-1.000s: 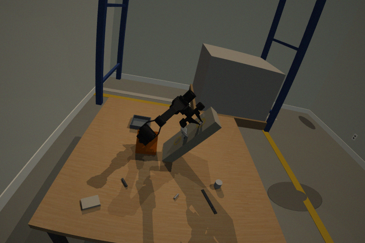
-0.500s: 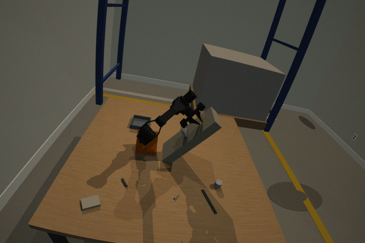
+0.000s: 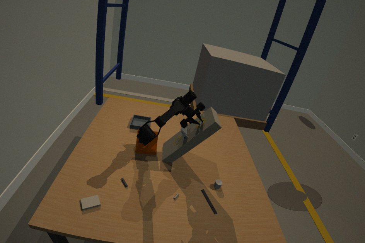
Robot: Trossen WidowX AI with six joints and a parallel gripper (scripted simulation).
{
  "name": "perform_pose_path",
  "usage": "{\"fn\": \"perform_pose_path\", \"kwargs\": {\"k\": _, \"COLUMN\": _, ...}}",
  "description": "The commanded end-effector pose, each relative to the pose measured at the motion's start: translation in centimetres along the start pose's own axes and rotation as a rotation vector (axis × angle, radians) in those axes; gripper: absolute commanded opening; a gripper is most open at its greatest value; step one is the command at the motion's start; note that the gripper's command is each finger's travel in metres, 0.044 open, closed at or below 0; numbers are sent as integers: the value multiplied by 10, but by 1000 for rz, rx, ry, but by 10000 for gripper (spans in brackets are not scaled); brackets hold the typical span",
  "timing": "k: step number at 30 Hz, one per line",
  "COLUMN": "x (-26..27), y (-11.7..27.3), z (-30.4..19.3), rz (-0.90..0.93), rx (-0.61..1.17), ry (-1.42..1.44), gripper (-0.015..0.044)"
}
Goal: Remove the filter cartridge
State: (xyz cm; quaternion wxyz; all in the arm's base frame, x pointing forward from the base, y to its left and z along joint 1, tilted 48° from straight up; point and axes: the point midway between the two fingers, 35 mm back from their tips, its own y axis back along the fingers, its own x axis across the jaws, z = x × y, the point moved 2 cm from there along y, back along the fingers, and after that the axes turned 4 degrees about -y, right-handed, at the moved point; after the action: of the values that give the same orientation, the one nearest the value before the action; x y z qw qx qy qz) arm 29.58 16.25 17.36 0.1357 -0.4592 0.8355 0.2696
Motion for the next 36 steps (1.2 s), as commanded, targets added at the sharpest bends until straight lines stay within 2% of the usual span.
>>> {"fn": "perform_pose_path", "kwargs": {"k": 1, "x": 1, "y": -5, "z": 0, "rz": 8, "rx": -4, "ry": -4, "gripper": 93}}
{"fn": "perform_pose_path", "kwargs": {"k": 36, "x": 1, "y": -14, "z": 0, "rz": 8, "rx": -4, "ry": -5, "gripper": 93}}
